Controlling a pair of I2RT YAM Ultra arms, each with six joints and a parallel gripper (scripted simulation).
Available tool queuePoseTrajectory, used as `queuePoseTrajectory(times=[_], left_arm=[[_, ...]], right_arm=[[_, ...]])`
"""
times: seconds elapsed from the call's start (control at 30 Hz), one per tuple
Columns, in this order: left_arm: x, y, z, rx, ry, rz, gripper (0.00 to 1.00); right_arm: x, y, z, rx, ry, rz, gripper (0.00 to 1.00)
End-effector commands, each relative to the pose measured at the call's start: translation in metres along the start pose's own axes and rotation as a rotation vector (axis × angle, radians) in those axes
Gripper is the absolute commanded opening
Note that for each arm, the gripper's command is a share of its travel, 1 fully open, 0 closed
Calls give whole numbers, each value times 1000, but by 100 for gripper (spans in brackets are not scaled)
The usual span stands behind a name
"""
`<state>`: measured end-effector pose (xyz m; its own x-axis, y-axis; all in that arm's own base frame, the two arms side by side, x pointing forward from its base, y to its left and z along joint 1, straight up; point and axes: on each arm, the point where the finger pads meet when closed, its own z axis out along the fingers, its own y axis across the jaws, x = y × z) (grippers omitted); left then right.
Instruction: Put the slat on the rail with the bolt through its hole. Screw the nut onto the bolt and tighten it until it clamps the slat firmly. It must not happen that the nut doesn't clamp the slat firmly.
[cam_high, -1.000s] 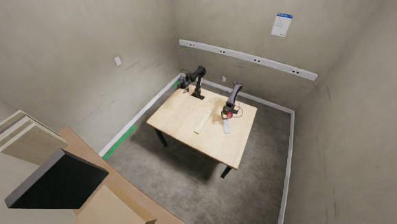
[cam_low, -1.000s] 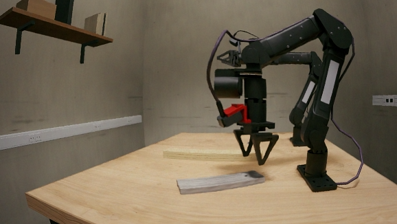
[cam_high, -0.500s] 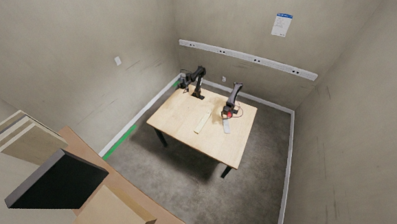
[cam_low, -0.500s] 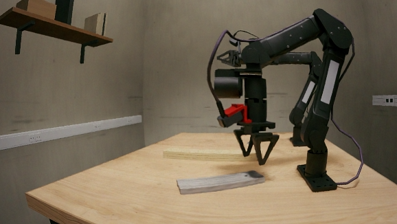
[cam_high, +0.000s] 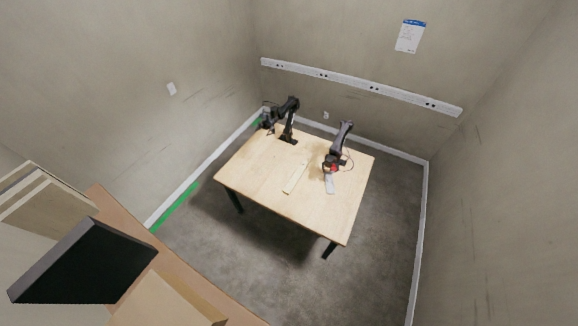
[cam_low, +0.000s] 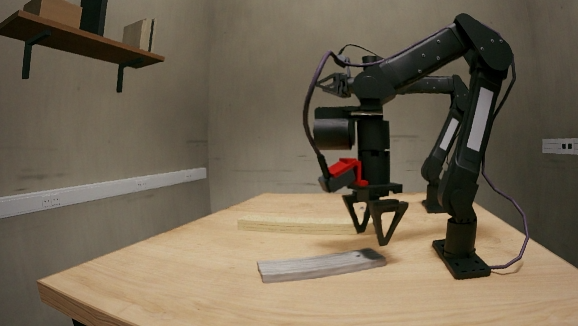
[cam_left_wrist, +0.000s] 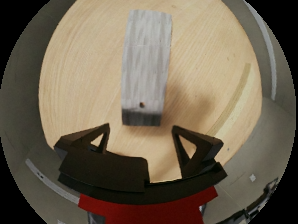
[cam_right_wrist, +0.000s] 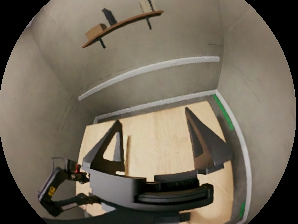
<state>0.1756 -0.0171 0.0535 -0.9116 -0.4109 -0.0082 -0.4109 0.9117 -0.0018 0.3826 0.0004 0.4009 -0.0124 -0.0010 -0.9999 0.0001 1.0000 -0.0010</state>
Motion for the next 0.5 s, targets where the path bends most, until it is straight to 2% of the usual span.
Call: queuePoseTrajectory(times=[0.0,0.47], left_arm=[[0,-3,9,2,9,3,100],[0,-3,28,3,10,3,100]], right_arm=[[-11,1,-2,0,-25,1,100],[-11,1,-2,0,-25,1,100]])
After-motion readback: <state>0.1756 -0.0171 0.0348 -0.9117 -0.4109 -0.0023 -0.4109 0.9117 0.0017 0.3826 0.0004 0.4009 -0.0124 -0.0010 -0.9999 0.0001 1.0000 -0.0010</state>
